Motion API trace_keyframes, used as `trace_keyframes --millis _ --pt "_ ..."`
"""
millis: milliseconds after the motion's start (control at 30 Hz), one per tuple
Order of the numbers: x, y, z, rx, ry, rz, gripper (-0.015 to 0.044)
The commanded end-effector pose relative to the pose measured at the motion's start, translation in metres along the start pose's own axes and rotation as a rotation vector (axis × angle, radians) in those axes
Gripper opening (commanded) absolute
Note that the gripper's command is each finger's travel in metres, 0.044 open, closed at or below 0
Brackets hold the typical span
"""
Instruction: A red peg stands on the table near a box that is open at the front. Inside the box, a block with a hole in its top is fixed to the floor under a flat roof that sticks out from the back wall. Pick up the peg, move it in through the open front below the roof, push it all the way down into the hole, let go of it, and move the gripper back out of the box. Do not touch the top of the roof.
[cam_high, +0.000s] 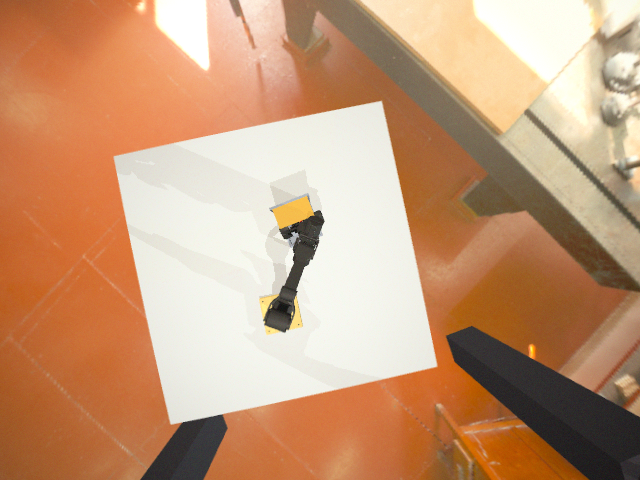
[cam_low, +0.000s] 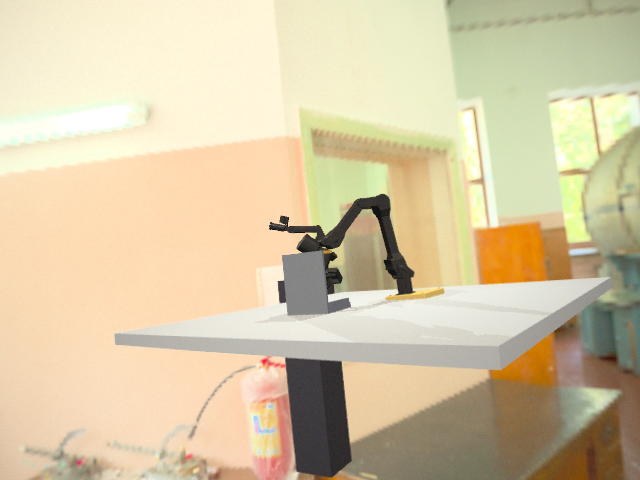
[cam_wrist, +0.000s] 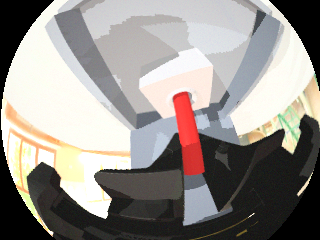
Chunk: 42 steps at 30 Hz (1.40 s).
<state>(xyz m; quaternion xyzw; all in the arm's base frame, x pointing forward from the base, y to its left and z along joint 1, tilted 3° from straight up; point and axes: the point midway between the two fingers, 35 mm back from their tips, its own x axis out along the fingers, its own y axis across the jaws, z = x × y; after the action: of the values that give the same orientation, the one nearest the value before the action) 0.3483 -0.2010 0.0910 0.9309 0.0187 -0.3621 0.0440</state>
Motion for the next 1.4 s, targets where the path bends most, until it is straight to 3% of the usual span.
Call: trace_keyframes --millis 0,267,1033,1300,1367 --pt "0.003 -0.001 0.006 0.007 -0.013 -0.002 0.0000" --pt "0.000 0.000 0.000 0.000 0.000 0.000 0.0210" --pt "-0.049 -0.003 0.050 0.007 -0.018 -0.002 0.0220" --pt "-0.083 0.002 0.048 0.004 -0.026 -0.003 0.0430" --pt "-0.094 0.003 0.047 0.004 -0.027 -0.003 0.0440"
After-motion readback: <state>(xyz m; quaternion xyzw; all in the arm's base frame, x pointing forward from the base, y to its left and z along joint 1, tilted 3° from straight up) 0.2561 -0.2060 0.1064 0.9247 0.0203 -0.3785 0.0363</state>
